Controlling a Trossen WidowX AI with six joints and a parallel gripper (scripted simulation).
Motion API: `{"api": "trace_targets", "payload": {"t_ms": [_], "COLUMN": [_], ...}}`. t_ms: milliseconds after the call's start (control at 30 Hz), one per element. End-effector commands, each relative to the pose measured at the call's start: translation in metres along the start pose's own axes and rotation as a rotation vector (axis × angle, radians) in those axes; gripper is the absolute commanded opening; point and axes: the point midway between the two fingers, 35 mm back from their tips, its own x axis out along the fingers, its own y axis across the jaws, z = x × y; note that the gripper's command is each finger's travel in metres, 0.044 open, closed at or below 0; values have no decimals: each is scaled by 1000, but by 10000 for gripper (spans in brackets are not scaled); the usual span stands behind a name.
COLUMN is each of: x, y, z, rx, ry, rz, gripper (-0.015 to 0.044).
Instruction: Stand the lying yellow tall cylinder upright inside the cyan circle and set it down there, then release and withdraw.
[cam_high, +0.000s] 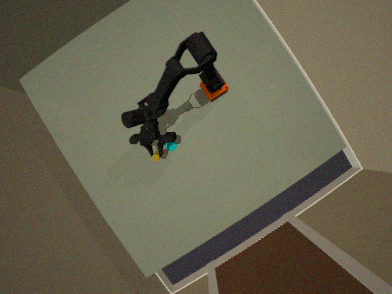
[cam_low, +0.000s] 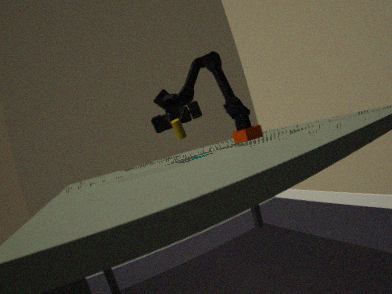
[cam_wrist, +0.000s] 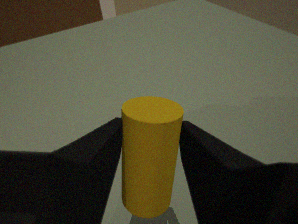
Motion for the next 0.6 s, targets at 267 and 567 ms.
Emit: {"api": "trace_targets", "payload": {"t_ms": [267, 567], "x": [-8, -15], "y": [6, 10], "z": [0, 0], "rx": [-15, -32], "ry": [-63, -107], "rz": [21, 36], "gripper": [105, 105]}}
